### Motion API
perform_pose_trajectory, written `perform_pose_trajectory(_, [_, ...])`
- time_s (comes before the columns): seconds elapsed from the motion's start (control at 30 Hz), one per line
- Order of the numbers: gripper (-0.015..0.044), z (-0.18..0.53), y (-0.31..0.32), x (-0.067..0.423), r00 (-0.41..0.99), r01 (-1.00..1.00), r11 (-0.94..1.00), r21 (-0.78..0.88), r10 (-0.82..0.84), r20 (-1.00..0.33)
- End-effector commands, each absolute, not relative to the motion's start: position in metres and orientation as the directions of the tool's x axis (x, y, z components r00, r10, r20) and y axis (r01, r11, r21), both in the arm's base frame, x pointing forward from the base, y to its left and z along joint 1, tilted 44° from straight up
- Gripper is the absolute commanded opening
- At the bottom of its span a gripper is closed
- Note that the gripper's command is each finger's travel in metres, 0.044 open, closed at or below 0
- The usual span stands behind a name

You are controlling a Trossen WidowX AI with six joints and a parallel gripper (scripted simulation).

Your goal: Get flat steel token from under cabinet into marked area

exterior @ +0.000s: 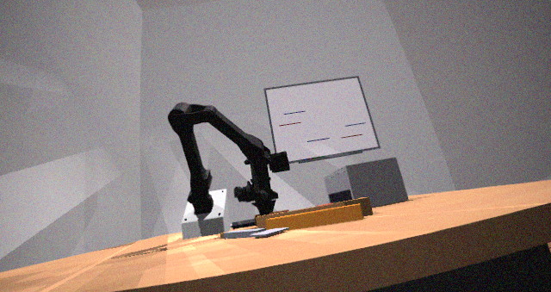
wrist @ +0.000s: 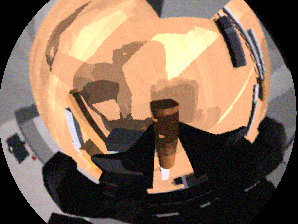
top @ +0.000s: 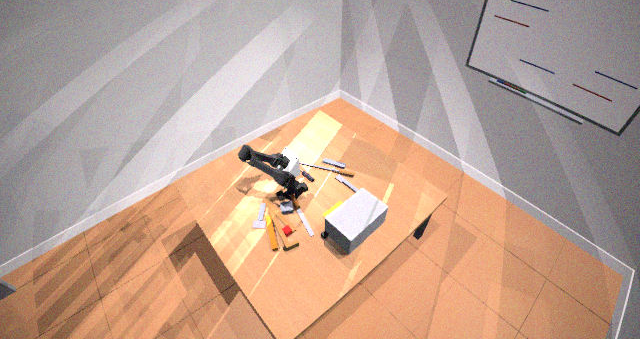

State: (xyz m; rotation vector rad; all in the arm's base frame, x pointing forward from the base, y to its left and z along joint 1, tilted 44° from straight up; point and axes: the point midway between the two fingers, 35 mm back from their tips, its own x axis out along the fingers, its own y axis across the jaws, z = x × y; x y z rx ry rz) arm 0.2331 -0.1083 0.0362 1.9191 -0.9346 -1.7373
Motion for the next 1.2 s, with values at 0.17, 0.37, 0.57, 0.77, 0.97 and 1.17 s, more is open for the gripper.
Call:
perform_pose_trajectory(0.17, [0.0,0.0374,-0.1087,0.2334,0.015,-0.247,-0.695,0.675,-0.699,-0.715])
perform_pose_trajectory(0.37, [0.0,0.0374,-0.1087,0.2334,0.015,-0.293,-0.686,0.666,-0.699,-0.715])
perform_pose_trajectory(0.57, [0.0,0.0374,-0.1087,0.2334,0.015,-0.338,-0.676,0.654,-0.699,-0.715])
perform_pose_trajectory(0.77, [0.0,0.0374,-0.1087,0.2334,0.015,-0.383,-0.664,0.642,-0.699,-0.715])
perform_pose_trajectory(0.97, [0.0,0.0374,-0.1087,0.2334,0.015,-0.427,-0.651,0.628,-0.699,-0.715])
perform_pose_trajectory(1.17, [0.0,0.0374,-0.1087,0.2334,0.015,-0.47,-0.636,0.612,-0.699,-0.715])
